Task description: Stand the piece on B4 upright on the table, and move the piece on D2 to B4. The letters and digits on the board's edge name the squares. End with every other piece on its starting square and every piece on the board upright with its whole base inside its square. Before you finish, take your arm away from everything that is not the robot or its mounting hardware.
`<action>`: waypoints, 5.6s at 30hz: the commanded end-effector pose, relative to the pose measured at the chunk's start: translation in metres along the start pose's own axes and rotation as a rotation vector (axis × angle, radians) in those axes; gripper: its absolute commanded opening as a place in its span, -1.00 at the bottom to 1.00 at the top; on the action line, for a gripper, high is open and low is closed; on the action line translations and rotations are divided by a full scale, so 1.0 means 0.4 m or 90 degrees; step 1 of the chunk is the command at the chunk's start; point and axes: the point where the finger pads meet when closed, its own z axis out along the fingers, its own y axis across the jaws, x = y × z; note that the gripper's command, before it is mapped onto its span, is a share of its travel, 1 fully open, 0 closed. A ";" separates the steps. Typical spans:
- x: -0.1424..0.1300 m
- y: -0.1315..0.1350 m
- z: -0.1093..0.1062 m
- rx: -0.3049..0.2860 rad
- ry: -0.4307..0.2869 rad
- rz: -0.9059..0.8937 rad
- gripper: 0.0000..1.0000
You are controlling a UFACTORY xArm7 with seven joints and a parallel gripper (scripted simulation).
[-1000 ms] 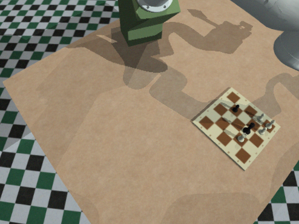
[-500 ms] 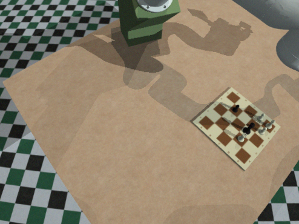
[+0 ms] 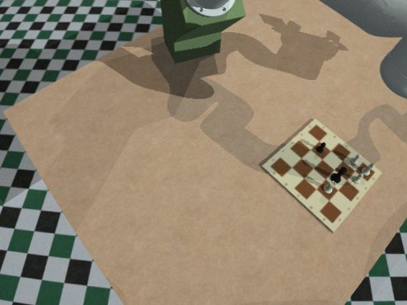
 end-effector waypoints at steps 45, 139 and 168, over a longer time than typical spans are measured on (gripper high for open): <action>0.059 0.001 -0.177 0.051 0.240 -0.541 1.00; 0.049 -0.073 -0.881 -0.016 0.856 -1.170 1.00; 0.070 -0.016 -1.265 -0.164 1.135 -1.231 1.00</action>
